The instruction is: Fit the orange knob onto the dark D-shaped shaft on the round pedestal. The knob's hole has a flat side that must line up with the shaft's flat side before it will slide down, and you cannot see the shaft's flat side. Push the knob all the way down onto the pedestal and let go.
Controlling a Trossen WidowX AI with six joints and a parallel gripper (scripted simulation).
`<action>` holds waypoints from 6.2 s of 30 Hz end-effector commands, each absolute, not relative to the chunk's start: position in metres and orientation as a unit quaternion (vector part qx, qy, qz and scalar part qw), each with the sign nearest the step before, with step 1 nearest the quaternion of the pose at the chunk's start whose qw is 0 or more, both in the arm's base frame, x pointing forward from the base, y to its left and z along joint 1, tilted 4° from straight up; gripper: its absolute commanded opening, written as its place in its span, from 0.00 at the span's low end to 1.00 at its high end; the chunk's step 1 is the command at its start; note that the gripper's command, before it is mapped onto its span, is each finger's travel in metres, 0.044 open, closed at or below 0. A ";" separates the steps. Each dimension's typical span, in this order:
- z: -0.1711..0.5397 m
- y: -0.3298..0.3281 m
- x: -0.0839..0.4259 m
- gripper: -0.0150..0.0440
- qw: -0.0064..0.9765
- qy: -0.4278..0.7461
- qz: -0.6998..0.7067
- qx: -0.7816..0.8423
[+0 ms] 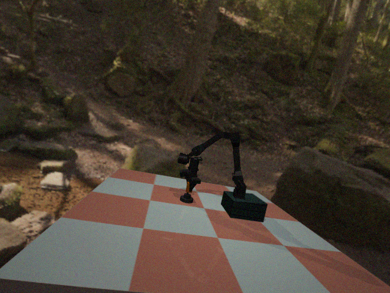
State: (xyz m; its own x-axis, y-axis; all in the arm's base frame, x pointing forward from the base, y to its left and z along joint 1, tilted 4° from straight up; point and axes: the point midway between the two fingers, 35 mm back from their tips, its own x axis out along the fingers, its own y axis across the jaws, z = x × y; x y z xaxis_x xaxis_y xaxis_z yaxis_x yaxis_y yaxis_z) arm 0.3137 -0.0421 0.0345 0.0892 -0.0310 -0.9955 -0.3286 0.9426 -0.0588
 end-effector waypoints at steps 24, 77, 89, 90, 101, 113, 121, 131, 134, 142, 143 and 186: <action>0.034 -0.043 0.322 0.25 0.713 0.649 0.167 -0.206; 0.039 -0.042 0.318 0.25 0.674 0.618 0.261 -0.309; 0.035 -0.043 0.322 0.25 0.654 0.600 0.299 -0.350; 0.035 -0.043 0.322 0.25 0.654 0.600 0.299 -0.350; 0.035 -0.043 0.322 0.25 0.654 0.600 0.299 -0.350; 0.040 -0.042 0.318 0.25 0.622 0.573 0.348 -0.403; 0.038 -0.041 0.313 0.25 0.614 0.566 0.360 -0.416; 0.034 -0.042 0.315 0.25 0.614 0.566 0.360 -0.416; 0.033 -0.042 0.315 0.25 0.614 0.566 0.360 -0.416; 0.034 -0.042 0.315 0.25 0.614 0.566 0.360 -0.416; 0.036 -0.042 0.316 0.25 0.614 0.566 0.360 -0.416; 0.039 -0.042 0.320 0.25 0.554 0.514 0.431 -0.493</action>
State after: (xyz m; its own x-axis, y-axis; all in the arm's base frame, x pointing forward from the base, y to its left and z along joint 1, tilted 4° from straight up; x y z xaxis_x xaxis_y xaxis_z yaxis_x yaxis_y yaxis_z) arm 0.3190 -0.0428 0.0351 0.0905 -0.0310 -0.9954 -0.9785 0.1833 -0.0946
